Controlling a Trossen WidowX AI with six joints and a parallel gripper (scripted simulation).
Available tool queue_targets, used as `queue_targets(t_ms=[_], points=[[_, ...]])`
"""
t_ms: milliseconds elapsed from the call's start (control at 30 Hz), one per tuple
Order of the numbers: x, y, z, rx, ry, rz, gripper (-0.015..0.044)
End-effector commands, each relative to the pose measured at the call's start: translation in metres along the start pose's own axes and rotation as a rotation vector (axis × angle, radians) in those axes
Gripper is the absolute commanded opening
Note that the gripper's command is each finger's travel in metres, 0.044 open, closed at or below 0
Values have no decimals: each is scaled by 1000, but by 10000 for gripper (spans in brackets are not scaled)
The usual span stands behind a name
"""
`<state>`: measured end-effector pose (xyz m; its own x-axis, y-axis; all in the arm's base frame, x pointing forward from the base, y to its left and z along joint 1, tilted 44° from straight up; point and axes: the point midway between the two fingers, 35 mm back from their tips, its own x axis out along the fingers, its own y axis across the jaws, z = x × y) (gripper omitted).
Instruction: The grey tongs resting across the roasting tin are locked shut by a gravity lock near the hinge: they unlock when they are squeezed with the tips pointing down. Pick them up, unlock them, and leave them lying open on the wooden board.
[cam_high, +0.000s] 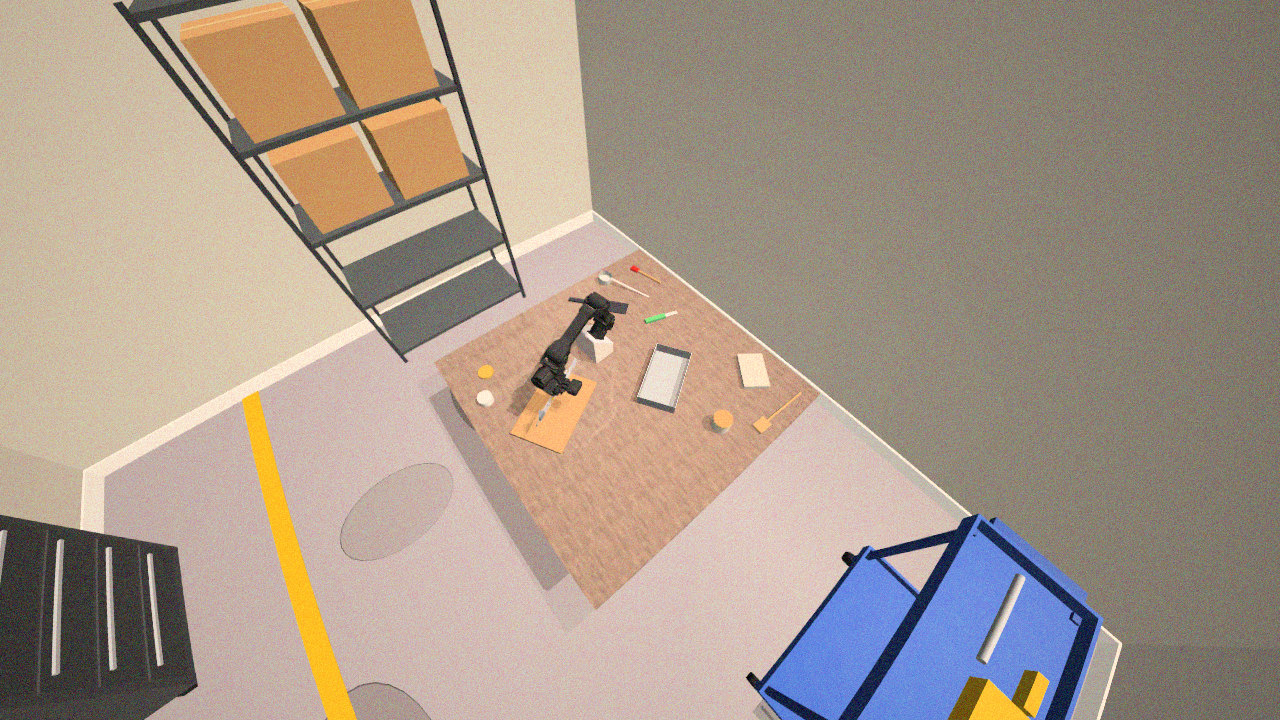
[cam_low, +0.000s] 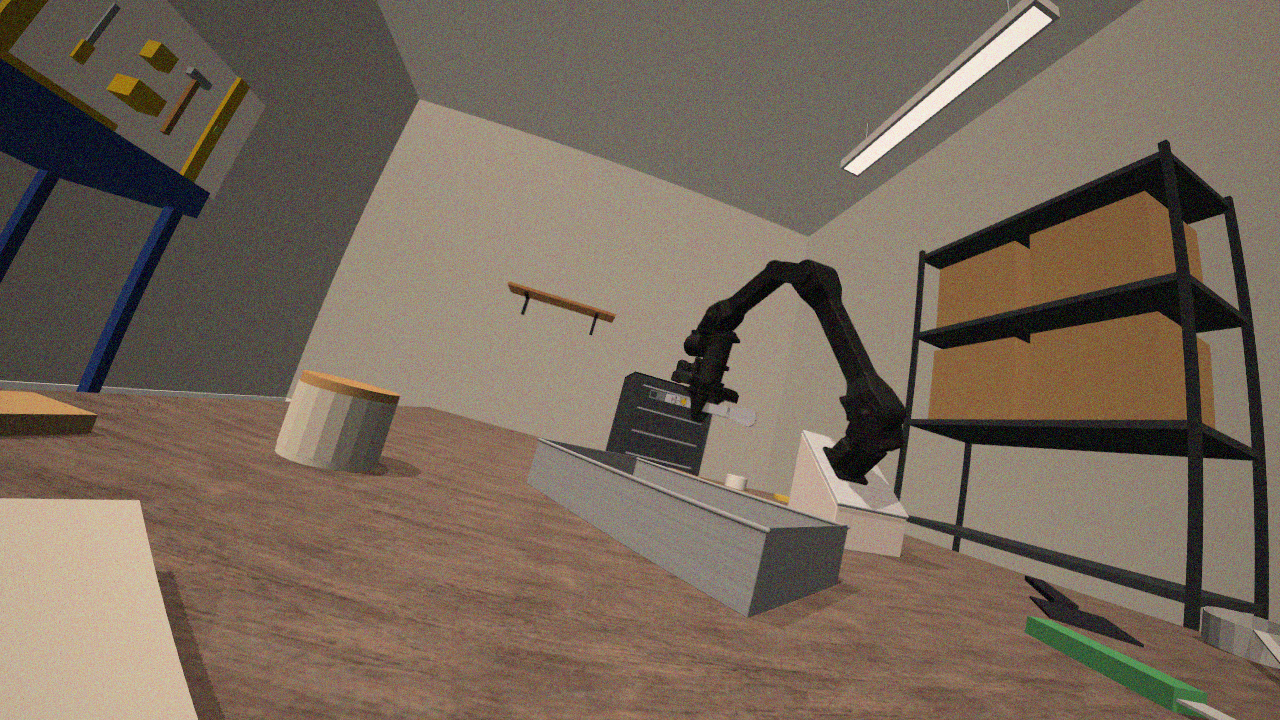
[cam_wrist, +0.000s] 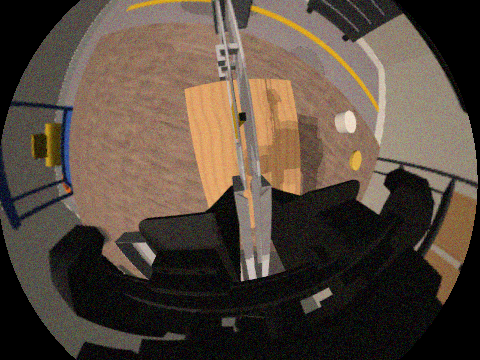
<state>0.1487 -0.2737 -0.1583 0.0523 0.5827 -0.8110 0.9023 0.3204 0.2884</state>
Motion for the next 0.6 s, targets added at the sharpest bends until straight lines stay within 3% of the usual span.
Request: queue_targets(t_ms=[0, 567], points=[[-6, 1, -1, -8, 39, -2, -150], [-8, 4, -6, -10, 113, 8, -150]])
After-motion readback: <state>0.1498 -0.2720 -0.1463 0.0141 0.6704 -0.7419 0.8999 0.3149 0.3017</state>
